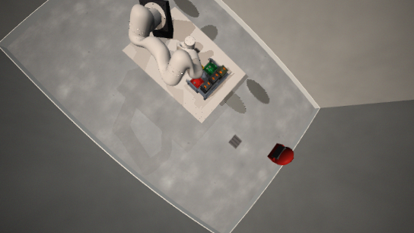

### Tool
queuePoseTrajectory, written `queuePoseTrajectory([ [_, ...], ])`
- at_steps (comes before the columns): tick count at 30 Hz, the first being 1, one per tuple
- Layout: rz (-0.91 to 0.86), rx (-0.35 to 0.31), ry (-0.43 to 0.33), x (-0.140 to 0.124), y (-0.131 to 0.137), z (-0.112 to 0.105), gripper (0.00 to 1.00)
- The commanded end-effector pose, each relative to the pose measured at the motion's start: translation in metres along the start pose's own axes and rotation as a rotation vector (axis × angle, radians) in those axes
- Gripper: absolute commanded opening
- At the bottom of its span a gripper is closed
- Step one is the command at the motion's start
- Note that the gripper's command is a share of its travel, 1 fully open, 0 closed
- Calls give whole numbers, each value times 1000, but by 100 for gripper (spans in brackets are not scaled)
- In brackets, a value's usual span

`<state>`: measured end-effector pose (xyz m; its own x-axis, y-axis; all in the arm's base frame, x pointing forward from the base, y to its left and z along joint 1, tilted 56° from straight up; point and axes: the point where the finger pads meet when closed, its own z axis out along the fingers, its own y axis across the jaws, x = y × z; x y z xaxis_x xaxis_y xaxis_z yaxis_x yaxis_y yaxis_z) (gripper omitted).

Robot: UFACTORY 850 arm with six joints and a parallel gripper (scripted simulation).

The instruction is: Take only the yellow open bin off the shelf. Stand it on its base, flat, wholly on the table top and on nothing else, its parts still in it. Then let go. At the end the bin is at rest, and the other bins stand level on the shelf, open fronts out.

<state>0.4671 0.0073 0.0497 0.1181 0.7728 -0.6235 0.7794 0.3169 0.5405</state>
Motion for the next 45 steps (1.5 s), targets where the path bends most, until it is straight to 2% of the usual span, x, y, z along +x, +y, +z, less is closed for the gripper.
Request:
queuePoseTrajectory([
  [1,0,0,0,0,0,0,0],
  [45,0,0,0,0,0,24,0],
])
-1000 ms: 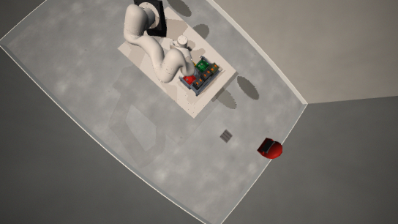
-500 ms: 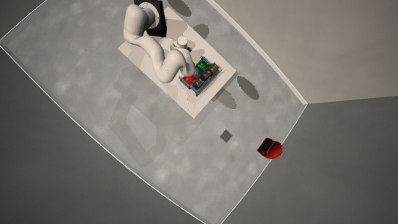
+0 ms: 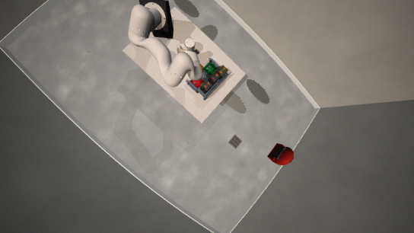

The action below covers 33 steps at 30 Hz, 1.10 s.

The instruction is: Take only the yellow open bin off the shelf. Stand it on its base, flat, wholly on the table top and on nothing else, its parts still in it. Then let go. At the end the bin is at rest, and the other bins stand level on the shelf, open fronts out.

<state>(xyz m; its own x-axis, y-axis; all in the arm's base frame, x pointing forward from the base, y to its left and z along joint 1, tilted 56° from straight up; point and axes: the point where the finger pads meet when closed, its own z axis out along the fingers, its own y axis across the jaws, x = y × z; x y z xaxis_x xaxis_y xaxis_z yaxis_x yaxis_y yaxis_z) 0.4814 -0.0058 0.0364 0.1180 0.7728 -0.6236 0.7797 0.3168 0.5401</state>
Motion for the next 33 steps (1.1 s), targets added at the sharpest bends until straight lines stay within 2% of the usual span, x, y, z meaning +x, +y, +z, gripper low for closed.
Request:
queuePoseTrajectory([
  [1,0,-1,0,0,0,0,0],
  [9,0,-1,0,0,0,0,0],
  [10,0,-1,0,0,0,0,100],
  [33,0,-1,0,0,0,0,100],
])
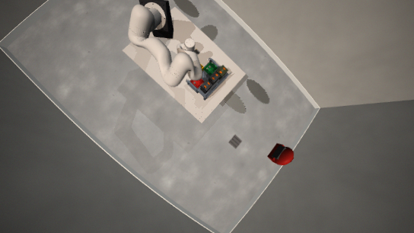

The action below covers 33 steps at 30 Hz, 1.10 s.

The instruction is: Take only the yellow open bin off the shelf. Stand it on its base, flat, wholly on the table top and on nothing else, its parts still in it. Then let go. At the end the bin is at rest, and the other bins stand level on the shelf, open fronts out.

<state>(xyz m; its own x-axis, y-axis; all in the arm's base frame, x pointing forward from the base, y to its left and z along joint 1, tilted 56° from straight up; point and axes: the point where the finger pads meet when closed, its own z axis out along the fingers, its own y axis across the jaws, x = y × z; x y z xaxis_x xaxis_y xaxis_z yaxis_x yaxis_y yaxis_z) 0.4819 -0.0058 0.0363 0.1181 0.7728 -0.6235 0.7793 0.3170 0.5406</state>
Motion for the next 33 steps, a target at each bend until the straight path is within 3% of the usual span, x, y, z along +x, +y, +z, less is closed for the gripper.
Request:
queuePoseTrajectory([
  [1,0,0,0,0,0,0,100],
  [27,0,0,0,0,0,0,100],
  [32,0,0,0,0,0,-55,100],
  [33,0,0,0,0,0,-55,100],
])
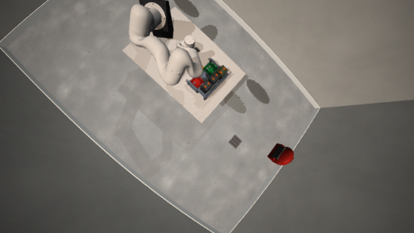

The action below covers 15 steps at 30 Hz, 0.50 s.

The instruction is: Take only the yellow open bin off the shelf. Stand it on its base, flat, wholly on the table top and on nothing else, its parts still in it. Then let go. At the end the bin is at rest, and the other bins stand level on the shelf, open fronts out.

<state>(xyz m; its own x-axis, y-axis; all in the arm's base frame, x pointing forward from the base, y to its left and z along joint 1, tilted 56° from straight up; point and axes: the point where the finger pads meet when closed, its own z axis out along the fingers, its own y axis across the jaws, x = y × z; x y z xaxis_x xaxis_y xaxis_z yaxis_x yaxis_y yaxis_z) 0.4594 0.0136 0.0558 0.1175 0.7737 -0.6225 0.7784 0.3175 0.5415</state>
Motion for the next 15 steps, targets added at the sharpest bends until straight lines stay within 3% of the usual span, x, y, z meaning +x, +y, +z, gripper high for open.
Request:
queuePoseTrajectory([
  [1,-1,1,-1,0,1,-20,100],
  [11,-1,1,-1,0,1,-20,100],
  [15,-1,1,-1,0,1,-48,100],
])
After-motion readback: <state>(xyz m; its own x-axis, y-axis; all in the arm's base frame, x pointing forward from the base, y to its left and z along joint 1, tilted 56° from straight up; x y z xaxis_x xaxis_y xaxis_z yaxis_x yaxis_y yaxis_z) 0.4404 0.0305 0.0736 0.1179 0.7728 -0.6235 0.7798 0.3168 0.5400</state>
